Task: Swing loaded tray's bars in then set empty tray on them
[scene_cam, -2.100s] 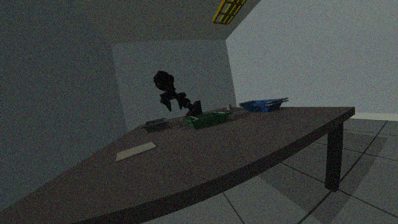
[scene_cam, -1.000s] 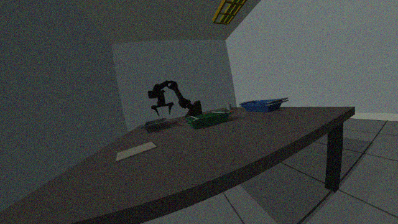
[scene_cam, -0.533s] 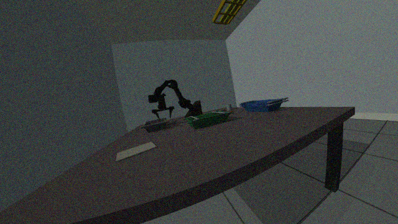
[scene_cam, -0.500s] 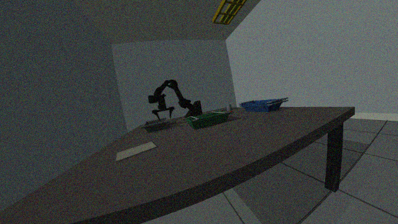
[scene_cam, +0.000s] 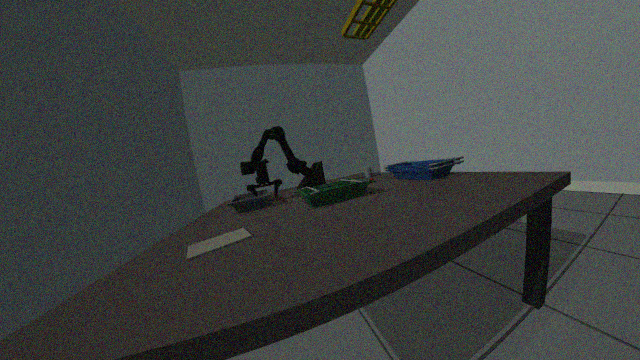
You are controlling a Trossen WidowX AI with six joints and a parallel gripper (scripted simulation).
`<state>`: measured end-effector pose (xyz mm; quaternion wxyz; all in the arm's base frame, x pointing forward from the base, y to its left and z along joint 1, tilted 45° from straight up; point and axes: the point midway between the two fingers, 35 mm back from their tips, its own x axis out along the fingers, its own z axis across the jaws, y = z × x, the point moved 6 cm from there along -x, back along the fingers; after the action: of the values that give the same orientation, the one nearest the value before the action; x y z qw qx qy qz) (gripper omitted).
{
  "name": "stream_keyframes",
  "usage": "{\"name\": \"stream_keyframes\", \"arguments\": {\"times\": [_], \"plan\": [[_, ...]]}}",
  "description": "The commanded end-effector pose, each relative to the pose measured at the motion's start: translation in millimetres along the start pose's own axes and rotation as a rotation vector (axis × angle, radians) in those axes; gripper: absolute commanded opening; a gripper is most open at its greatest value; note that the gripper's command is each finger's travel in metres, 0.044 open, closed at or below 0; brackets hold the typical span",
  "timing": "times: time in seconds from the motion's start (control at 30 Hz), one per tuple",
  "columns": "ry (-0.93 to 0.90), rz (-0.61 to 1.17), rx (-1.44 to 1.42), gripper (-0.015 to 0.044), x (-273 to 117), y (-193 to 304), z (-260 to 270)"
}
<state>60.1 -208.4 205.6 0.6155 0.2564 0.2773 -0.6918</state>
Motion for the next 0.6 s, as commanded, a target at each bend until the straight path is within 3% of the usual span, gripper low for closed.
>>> {"name": "stream_keyframes", "arguments": {"times": [0.0,0.1,0.57], "plan": [[0.003,0.003,-0.007,0.0440,3.7,-0.2,-1.6],[0.003,0.003,-0.007,0.0440,3.7,-0.2,-1.6],[0.003,0.003,-0.007,0.0235,3.7,-0.2,-1.6]]}}
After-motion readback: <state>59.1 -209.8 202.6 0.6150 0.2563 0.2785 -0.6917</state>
